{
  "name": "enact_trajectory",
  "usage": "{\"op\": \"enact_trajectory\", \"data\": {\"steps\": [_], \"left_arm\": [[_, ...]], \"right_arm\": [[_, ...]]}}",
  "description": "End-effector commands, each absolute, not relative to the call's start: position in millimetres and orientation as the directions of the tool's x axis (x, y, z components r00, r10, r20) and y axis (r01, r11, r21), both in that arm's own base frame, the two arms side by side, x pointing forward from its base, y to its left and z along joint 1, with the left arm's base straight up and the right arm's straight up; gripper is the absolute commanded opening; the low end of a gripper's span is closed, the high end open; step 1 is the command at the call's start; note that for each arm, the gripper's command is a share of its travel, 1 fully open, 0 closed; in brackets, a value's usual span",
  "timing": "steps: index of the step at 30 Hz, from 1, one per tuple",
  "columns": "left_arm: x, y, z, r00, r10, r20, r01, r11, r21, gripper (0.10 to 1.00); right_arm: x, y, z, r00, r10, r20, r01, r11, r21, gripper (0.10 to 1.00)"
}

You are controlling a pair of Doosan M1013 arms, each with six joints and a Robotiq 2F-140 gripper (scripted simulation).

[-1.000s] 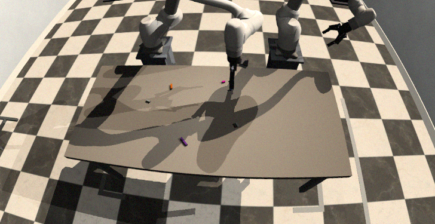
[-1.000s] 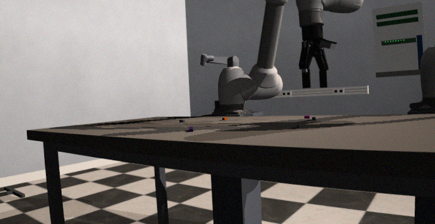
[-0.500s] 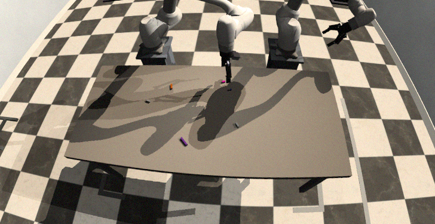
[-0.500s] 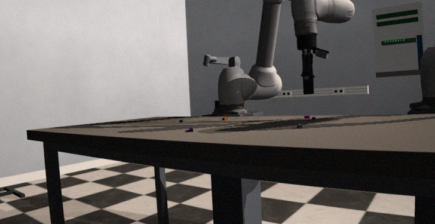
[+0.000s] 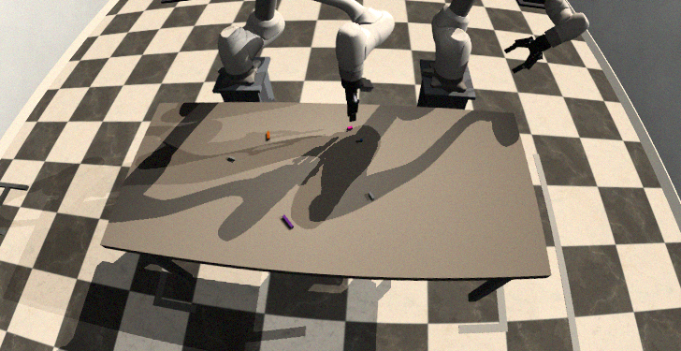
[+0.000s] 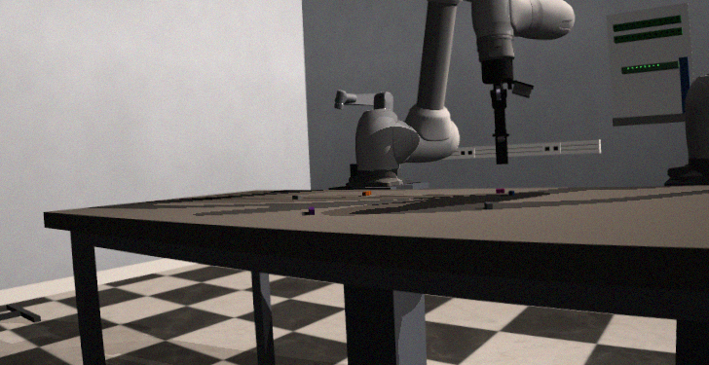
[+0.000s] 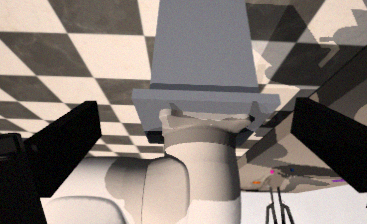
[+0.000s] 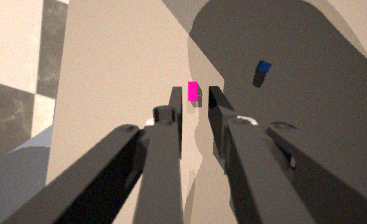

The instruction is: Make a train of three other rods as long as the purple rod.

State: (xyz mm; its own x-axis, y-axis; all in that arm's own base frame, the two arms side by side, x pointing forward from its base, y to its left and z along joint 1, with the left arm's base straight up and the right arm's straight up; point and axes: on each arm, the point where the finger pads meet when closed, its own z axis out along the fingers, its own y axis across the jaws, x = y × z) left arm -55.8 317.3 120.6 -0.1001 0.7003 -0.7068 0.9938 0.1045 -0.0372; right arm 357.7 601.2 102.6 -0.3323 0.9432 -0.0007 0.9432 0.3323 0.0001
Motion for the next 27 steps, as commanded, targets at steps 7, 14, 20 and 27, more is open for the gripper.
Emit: {"op": "enact_trajectory", "data": {"steps": [7, 14, 20, 27], "left_arm": [[-55.9, 317.6, 121.0, -0.1, 0.701, -0.706, 0.994, 0.104, -0.038, 1.0], [-55.9, 317.6, 121.0, -0.1, 0.701, -0.706, 0.994, 0.104, -0.038, 1.0], [-55.9, 317.6, 121.0, -0.1, 0.701, -0.706, 0.994, 0.104, -0.038, 1.0], [-55.9, 317.6, 121.0, -0.1, 0.701, -0.706, 0.994, 0.104, -0.038, 1.0]], "right_arm": [[357.8, 601.5, 103.4, -0.332, 0.943, 0.0, 0.943, 0.332, 0.001, 0.231], [357.8, 601.5, 102.7, -0.332, 0.943, 0.0, 0.943, 0.332, 0.001, 0.231], [357.8, 601.6, 99.6, -0.333, 0.943, 0.001, 0.943, 0.333, 0.001, 0.231], [357.8, 601.6, 94.7, -0.333, 0.943, 0.001, 0.943, 0.333, 0.001, 0.231]]}}
